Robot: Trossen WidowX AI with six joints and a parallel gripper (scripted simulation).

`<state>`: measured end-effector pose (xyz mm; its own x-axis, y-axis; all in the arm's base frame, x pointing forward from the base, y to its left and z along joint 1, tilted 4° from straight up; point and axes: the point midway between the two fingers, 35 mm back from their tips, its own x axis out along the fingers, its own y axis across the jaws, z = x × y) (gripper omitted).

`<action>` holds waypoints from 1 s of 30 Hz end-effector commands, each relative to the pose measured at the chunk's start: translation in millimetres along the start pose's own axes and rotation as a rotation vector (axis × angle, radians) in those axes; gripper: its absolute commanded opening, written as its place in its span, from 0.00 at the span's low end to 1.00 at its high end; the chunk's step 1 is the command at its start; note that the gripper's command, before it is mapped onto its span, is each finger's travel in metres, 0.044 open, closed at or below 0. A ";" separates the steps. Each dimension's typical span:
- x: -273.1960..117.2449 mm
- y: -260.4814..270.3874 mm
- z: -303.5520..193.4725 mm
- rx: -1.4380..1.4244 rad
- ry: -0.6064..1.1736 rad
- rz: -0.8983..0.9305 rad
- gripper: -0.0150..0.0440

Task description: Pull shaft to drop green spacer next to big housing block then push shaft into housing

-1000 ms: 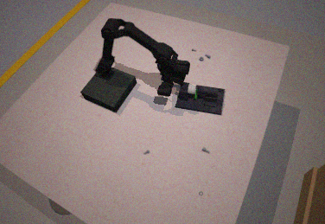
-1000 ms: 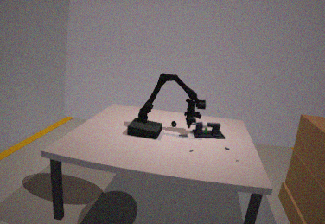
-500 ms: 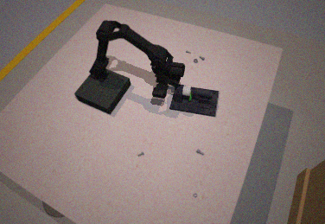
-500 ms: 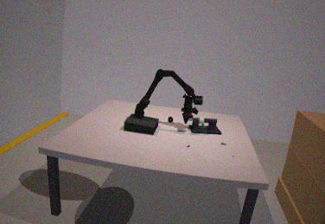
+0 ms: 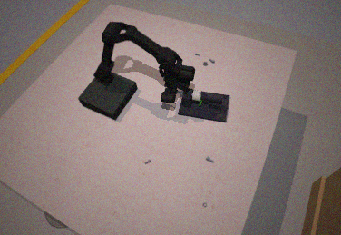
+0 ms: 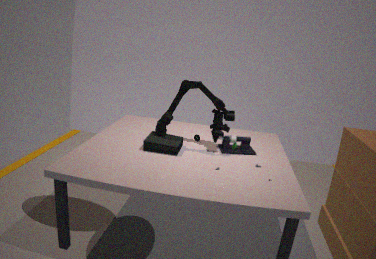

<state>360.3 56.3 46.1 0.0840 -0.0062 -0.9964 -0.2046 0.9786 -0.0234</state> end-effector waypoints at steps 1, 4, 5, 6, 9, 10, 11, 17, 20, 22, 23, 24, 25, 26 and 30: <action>-2.1 -0.2 4.2 -0.001 -0.010 -0.001 0.25; -2.1 -0.2 5.0 -0.001 -0.010 -0.001 0.25; -2.1 -0.2 5.3 -0.001 -0.010 -0.001 0.25; -2.1 -0.2 5.6 -0.001 -0.010 -0.001 0.25; -2.2 -0.2 6.4 -0.001 -0.010 -0.001 0.25; -2.2 -0.2 6.6 -0.001 -0.010 -0.001 0.25; -2.2 -0.2 6.9 -0.001 -0.010 -0.001 0.25; -2.3 -0.2 8.5 -0.001 -0.010 -0.001 0.25; -2.3 -0.2 9.3 -0.001 -0.010 -0.001 0.25; -2.3 -0.2 9.9 -0.001 -0.010 -0.001 0.25; -2.3 -0.2 10.2 -0.001 -0.010 -0.001 0.25; -2.3 -0.2 10.4 -0.001 -0.010 -0.001 0.25; -2.3 -0.2 10.7 -0.001 -0.010 -0.001 0.25; -2.4 -0.2 11.0 -0.001 -0.010 -0.001 0.25; -2.4 -0.2 12.0 -0.001 -0.010 -0.001 0.25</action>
<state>367.9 57.9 46.9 0.0835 -0.0063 -0.9965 -0.2054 0.9784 -0.0234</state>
